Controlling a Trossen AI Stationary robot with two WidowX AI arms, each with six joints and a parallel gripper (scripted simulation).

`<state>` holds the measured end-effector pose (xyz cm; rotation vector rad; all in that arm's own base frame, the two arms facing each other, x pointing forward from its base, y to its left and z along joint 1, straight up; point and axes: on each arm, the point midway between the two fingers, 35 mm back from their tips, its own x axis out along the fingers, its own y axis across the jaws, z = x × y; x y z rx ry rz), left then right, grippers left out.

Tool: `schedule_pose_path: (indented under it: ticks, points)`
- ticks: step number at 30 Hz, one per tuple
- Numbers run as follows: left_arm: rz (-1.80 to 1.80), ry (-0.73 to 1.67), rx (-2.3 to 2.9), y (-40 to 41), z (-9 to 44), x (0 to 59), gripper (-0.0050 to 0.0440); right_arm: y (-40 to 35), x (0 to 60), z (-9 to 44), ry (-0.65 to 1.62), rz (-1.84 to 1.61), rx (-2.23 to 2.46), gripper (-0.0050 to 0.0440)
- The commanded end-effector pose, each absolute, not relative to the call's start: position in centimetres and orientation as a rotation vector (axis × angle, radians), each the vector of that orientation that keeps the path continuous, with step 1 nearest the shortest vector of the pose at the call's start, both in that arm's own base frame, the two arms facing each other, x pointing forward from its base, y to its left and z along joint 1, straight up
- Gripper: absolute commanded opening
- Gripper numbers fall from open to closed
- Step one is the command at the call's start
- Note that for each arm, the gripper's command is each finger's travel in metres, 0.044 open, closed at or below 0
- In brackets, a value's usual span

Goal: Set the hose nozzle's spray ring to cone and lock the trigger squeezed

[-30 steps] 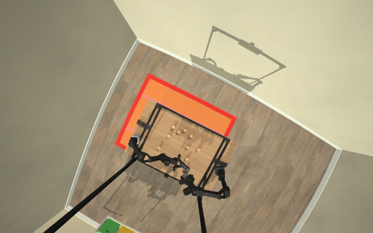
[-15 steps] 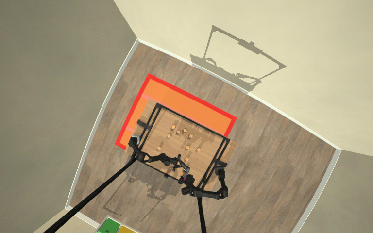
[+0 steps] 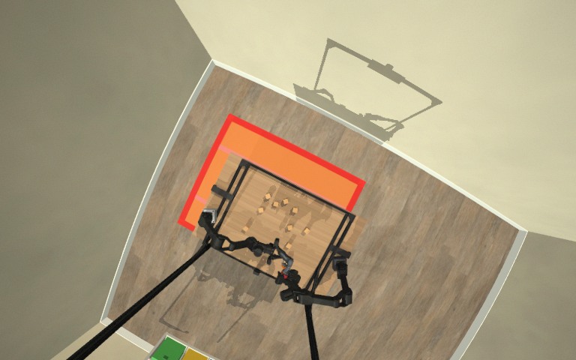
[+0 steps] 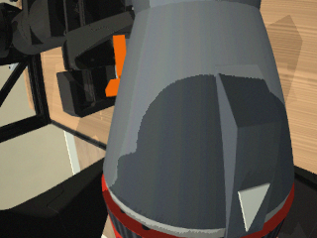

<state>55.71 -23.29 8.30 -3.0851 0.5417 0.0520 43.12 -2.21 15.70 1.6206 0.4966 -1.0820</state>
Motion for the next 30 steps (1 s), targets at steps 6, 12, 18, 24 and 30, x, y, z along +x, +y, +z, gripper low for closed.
schedule_pose_path:
  ticks: [6, 12, 18, 24, 30]
  points:
    - [0.014, 0.539, -3.093, -23.3, 9.1, 55.9, 0.0000, -2.2, 43.1, 15.7, 0.493, -1.081, 1.621, 0.0400]
    - [0.014, 0.539, -3.093, -23.3, 9.1, 55.9, 0.0000, -2.2, 42.5, 16.9, 0.493, -1.081, 1.621, 0.0400]
    - [0.014, 0.539, -3.093, -23.3, 9.1, 55.9, 0.0000, -1.9, 41.8, 17.9, 0.493, -1.081, 1.621, 0.0400]
    - [0.014, 0.539, -3.093, -23.3, 9.1, 55.9, 0.0000, -1.5, 40.8, 19.3, 0.493, -1.081, 1.621, 0.0400]
    - [0.014, 0.539, -3.093, -23.3, 9.1, 55.9, 0.0000, -1.1, 39.7, 20.8, 0.493, -1.081, 1.621, 0.0400]
